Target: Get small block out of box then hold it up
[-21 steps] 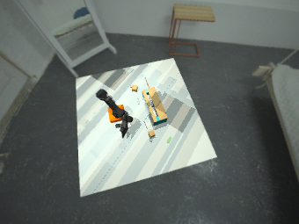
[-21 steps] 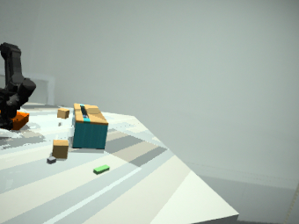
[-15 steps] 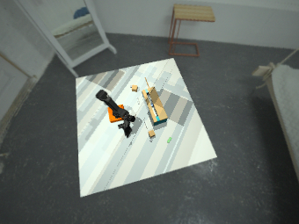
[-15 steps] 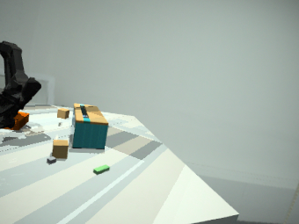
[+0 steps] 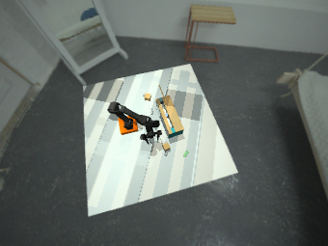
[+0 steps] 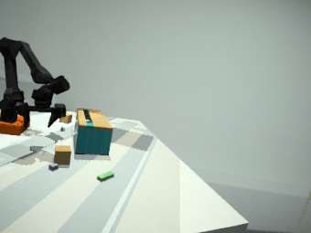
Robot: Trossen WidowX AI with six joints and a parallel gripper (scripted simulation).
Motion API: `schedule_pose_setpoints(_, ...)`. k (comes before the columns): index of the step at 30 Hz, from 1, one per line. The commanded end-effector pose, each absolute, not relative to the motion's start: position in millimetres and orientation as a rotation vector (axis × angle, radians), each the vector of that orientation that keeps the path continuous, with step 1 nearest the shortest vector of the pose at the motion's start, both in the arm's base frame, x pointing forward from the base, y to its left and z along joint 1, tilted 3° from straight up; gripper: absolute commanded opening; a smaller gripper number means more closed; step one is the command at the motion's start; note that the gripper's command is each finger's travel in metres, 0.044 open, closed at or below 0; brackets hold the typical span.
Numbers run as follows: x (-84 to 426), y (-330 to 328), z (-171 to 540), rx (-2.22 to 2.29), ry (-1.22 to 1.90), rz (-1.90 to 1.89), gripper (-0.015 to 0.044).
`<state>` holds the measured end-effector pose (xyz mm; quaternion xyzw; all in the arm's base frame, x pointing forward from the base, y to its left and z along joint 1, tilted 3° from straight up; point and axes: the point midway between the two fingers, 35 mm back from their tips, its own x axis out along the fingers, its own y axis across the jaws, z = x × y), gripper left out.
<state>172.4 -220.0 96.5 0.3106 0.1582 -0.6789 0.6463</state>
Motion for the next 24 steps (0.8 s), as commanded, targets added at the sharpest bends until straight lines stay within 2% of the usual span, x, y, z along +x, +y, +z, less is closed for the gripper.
schedule_pose_setpoints(1,234.8,-182.8,112.6,0.274,0.871,-1.134,0.04)
schedule_pose_setpoints(12,289.5,-114.8,130.4,-0.387,1.316,-0.453,0.04)
schedule_pose_setpoints(24,316.6,-28.3,150.3,-1.083,1.467,0.391,0.04)
